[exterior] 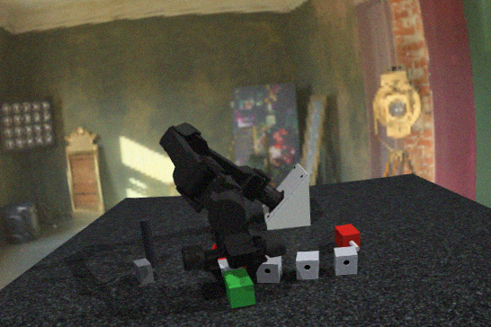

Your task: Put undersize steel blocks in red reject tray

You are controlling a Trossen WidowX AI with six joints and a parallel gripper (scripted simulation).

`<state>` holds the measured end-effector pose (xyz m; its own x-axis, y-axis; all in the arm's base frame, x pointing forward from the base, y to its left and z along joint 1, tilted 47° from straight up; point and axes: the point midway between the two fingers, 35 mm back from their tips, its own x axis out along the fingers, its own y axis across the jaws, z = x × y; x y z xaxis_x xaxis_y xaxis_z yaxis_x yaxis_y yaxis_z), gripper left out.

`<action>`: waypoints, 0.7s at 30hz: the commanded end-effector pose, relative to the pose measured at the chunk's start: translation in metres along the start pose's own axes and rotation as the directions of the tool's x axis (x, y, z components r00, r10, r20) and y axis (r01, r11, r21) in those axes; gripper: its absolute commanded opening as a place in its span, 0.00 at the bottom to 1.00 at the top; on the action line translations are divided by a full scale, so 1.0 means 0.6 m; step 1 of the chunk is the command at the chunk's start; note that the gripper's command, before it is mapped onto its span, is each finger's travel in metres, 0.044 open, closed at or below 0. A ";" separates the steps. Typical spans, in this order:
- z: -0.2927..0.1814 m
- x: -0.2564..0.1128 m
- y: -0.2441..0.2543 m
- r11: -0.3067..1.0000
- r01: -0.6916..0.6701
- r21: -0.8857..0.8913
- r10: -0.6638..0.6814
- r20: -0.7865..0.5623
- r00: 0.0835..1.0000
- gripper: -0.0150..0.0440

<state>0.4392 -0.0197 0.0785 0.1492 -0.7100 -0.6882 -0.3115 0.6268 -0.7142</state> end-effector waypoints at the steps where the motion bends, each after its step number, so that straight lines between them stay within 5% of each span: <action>1: -0.001 -0.010 -0.001 1.000 0.002 0.000 -0.002 0.015 1.000 0.25; 21: -0.011 -0.010 -0.001 1.000 0.003 0.000 -0.003 0.015 1.000 0.25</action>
<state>0.4332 -0.0209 0.0797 0.1508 -0.7097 -0.6882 -0.3117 0.6265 -0.7144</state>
